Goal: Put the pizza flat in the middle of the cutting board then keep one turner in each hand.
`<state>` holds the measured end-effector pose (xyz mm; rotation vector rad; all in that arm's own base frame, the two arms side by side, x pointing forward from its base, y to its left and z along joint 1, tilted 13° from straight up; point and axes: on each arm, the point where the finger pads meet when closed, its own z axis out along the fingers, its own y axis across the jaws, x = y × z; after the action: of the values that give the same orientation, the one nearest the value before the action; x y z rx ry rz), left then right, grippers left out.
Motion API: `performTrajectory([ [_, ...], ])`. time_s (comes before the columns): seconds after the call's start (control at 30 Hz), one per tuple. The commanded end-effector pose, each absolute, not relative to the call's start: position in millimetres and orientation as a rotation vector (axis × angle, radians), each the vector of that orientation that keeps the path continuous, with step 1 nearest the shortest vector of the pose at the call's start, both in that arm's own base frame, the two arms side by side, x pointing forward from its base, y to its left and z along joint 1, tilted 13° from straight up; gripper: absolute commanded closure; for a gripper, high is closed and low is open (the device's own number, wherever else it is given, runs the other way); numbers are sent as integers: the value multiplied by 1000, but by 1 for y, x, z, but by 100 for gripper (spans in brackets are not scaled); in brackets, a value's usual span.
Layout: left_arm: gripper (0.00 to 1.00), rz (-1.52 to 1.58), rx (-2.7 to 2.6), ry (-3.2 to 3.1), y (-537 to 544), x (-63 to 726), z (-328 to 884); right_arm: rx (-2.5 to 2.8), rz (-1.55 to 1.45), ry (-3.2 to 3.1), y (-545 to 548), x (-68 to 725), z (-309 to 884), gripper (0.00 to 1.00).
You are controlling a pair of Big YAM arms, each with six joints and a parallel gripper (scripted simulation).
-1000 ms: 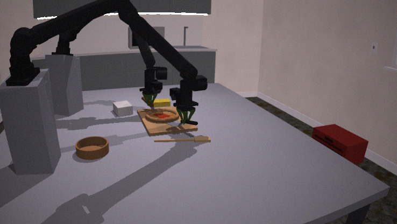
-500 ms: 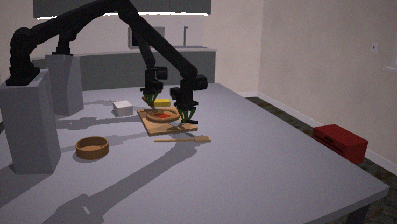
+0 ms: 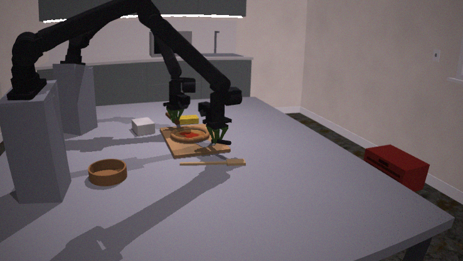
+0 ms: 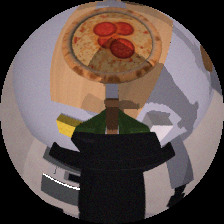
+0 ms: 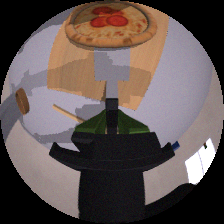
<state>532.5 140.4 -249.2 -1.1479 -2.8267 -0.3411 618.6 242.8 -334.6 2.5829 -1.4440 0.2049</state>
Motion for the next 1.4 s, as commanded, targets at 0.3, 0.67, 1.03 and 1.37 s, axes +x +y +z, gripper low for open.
performTrajectory([
  [0.3,94,-410,-1128,-2896,149,566,-218,2645,279,-1475,270,653,-285,94],
  [0.67,94,-408,-1139,-2890,148,566,-218,2657,295,-1483,269,665,-279,94],
  [1.03,94,-404,-1141,-2892,147,566,-218,2516,529,-1424,296,635,-260,94],
  [1.37,94,-413,-1146,-2899,146,569,-218,2487,589,-1398,282,648,-255,94],
])
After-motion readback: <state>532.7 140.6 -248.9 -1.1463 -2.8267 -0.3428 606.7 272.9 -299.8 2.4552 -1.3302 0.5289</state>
